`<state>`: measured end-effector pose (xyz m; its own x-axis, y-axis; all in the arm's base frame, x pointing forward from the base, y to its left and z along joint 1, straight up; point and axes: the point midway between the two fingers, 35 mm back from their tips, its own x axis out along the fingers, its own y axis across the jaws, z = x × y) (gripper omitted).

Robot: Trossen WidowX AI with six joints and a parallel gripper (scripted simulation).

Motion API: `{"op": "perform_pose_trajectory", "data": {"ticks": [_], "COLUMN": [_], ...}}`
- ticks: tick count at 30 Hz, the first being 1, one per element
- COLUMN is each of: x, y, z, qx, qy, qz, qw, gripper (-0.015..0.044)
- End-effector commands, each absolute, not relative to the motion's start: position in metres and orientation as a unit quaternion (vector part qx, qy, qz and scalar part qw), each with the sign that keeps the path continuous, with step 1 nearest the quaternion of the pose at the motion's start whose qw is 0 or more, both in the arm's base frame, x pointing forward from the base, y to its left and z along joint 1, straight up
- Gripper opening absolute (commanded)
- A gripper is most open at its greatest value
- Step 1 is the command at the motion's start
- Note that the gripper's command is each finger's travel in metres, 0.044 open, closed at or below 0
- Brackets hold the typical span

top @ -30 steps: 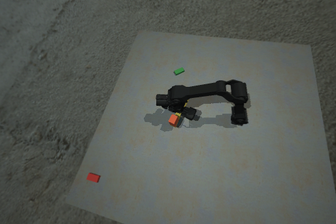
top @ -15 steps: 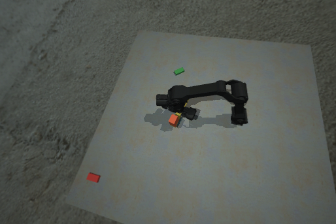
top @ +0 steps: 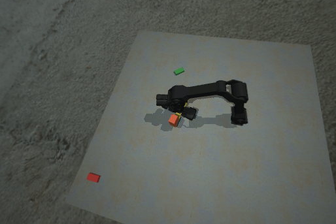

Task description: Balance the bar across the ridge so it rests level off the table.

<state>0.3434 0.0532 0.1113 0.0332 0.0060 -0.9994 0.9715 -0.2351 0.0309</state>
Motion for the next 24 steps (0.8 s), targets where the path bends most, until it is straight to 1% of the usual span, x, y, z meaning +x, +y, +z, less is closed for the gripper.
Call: {"op": "perform_pose_trajectory", "data": {"ticks": [1,24], "x": [0.3435,0.3433], "y": [0.053,0.0527], "z": [0.1095,0.1075], "qx": [0.567,0.567], "qy": [0.43,0.43], "qz": [-0.546,-0.546], "qw": [0.442,0.442], "gripper": [0.0,0.0]}}
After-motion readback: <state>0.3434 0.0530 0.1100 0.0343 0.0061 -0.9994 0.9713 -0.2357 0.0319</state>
